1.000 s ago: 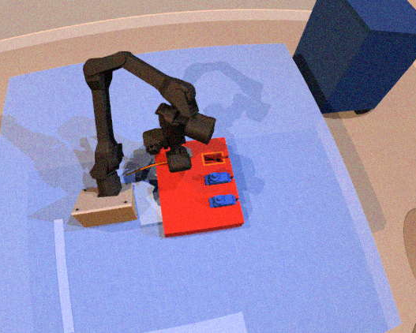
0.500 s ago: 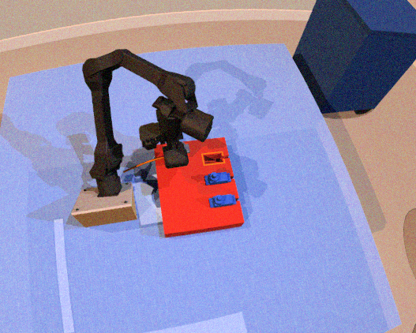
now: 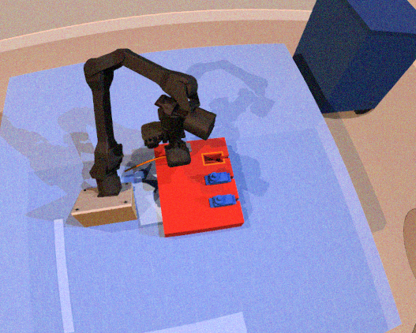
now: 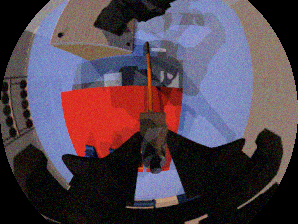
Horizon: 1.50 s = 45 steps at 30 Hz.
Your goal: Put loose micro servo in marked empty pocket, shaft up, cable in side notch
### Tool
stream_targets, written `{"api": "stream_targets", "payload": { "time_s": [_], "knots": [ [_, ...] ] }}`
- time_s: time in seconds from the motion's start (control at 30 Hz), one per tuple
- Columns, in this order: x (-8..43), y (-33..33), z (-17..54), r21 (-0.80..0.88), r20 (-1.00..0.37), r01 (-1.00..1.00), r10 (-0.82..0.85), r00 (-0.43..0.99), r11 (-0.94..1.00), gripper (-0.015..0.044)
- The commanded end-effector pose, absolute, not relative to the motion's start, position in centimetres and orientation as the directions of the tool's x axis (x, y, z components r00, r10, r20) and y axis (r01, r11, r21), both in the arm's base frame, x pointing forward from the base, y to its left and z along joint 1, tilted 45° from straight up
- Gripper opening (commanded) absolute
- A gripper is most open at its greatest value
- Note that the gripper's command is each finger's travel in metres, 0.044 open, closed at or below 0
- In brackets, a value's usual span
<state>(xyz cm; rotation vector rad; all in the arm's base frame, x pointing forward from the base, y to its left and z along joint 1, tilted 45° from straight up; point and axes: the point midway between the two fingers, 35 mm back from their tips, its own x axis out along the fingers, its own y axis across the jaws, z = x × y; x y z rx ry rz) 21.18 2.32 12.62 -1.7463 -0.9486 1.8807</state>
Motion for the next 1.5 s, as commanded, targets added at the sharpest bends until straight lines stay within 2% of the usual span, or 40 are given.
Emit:
{"api": "stream_targets", "payload": {
  "time_s": [0.0,0.13,0.5,0.97,1.47],
  "knots": [
    [23.0,2.5,12.8,-0.706,-0.708,0.158,0.695,-0.124,-0.691,0.0000],
    [24.5,2.7,12.8,-0.706,-0.708,0.158,0.695,-0.123,-0.691,0.0000],
    [24.7,2.1,12.2,-0.704,-0.708,0.192,0.695,-0.123,-0.684,0.0000],
    [24.7,2.1,12.2,-0.607,-0.708,0.608,0.695,-0.123,-0.511,0.0000],
    [24.7,2.1,12.2,-0.348,-0.708,0.917,0.695,-0.123,-0.193,0.0000]
  ]
}}
